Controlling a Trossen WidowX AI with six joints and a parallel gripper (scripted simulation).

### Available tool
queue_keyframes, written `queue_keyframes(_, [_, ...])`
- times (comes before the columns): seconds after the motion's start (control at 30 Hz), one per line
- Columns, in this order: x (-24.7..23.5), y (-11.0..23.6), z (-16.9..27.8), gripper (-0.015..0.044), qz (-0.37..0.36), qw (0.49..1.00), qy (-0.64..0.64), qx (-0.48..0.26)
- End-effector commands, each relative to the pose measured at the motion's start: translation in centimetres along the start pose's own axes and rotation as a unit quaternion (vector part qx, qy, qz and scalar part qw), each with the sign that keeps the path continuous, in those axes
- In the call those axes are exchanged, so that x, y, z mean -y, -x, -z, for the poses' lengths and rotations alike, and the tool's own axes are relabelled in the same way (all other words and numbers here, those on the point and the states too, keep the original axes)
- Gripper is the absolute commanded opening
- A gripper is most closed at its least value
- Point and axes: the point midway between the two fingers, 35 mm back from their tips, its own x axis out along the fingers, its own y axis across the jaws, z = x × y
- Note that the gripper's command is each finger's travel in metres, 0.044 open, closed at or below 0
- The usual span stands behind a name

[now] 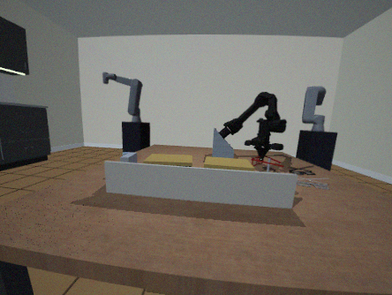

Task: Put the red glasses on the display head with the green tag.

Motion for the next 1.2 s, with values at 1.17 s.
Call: queue_keyframes(1.17, [1.8, -0.1, -2.6, 0.0, 0.003, 1.0, -0.001, 0.001])
